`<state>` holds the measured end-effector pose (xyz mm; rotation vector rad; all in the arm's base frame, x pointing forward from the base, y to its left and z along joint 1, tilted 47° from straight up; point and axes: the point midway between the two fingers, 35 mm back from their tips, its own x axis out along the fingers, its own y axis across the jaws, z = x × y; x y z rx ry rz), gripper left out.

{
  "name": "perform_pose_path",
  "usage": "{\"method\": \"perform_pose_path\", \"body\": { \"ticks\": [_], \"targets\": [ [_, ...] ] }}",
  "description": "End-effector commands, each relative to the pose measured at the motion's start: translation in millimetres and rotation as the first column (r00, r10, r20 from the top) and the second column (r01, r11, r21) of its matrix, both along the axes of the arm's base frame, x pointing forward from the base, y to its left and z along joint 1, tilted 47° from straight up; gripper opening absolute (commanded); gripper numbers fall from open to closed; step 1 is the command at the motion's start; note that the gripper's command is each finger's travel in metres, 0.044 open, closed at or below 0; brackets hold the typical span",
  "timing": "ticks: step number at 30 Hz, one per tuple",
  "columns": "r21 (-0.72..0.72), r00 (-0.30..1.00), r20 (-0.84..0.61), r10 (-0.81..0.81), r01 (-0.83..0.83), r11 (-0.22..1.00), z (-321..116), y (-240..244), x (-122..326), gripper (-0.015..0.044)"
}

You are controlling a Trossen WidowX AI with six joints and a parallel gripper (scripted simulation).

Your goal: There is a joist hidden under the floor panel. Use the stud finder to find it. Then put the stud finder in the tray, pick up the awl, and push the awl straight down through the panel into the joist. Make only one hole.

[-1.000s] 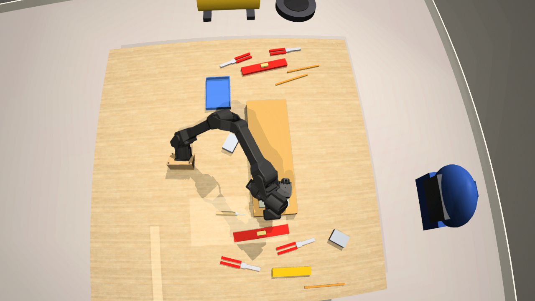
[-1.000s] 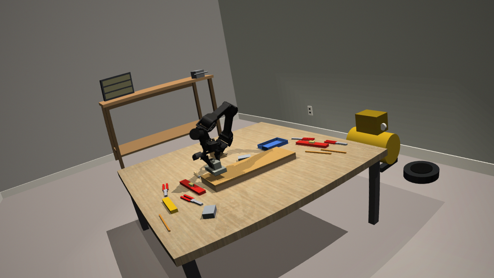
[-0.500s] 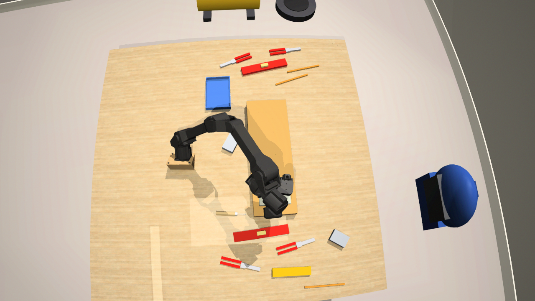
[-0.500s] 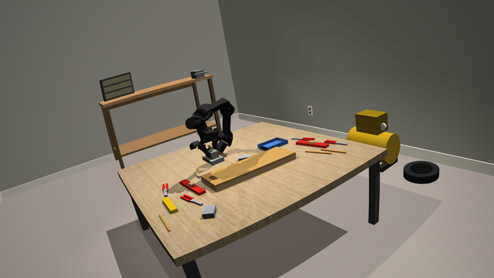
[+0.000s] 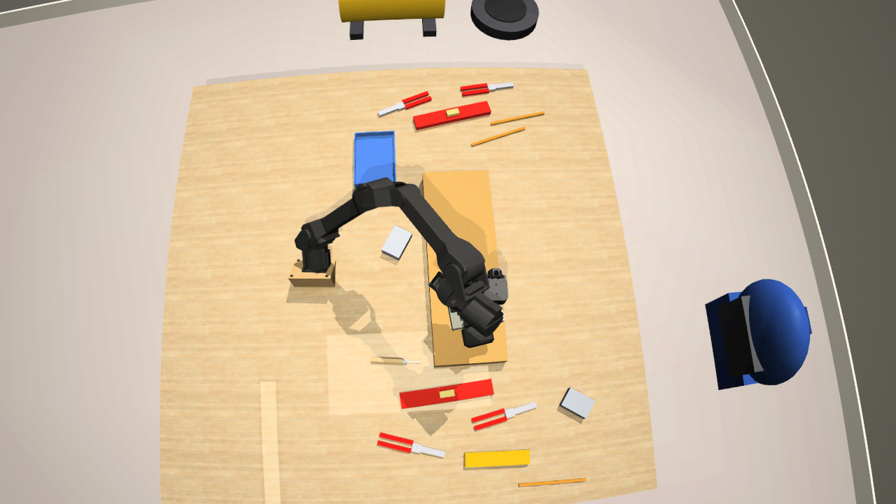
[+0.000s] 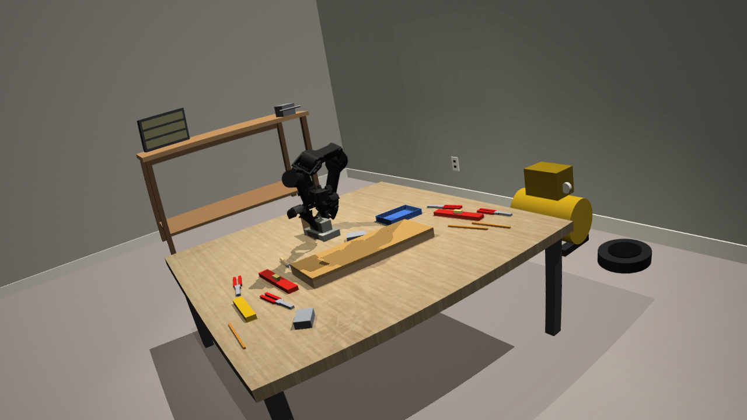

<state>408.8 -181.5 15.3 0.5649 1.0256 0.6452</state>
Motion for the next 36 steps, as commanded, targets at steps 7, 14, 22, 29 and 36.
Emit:
{"method": "perform_pose_path", "body": {
  "ticks": [7,14,22,29,36],
  "targets": [
    [-0.038,0.985,0.129,0.116,-0.112,0.993,63.0,50.5,8.1,0.0000],
    [-0.062,0.958,0.203,0.200,-0.191,0.980,98.7,89.3,5.8,0.0000],
    [-0.091,0.912,0.287,0.293,-0.278,0.956,136.5,133.9,-4.6,0.0000],
    [-0.118,0.858,0.358,0.369,-0.351,0.929,166.7,172.0,-20.2,0.0000],
    [-0.147,0.791,0.426,0.439,-0.419,0.896,193.8,208.2,-41.6,0.0000]
  ]
}}
